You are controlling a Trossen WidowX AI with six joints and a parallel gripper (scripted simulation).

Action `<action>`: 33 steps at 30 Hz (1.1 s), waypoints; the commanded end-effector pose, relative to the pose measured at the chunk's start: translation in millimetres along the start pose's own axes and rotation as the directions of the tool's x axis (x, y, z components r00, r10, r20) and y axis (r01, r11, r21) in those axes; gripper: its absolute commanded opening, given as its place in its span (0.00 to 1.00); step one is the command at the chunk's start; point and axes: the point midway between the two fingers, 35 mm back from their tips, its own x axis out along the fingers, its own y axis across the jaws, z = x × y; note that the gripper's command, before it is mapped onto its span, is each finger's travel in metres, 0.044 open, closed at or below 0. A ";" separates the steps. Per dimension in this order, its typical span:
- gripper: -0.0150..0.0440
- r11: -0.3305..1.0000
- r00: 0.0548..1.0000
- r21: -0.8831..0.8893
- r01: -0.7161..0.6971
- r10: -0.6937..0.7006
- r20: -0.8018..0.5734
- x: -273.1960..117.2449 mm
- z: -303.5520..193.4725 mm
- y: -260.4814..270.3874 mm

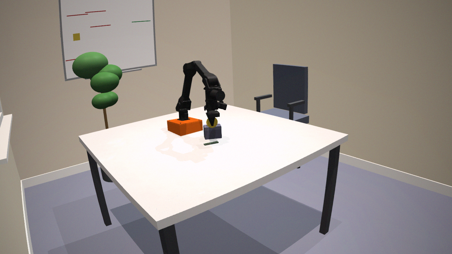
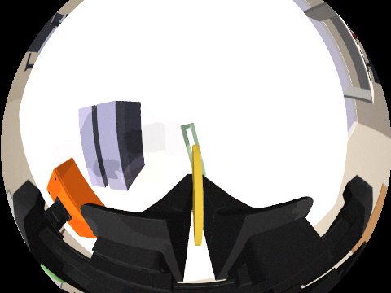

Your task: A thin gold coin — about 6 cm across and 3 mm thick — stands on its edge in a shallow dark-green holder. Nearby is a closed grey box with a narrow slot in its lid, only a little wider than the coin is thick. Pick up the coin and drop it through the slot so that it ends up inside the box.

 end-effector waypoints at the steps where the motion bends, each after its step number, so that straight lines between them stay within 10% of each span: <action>1: 0.25 1.000 1.000 0.008 0.006 -0.006 -0.001 -3.2 2.7 7.4; 33: 0.25 1.000 1.000 0.009 -0.001 0.001 0.001 -2.7 15.0 89.9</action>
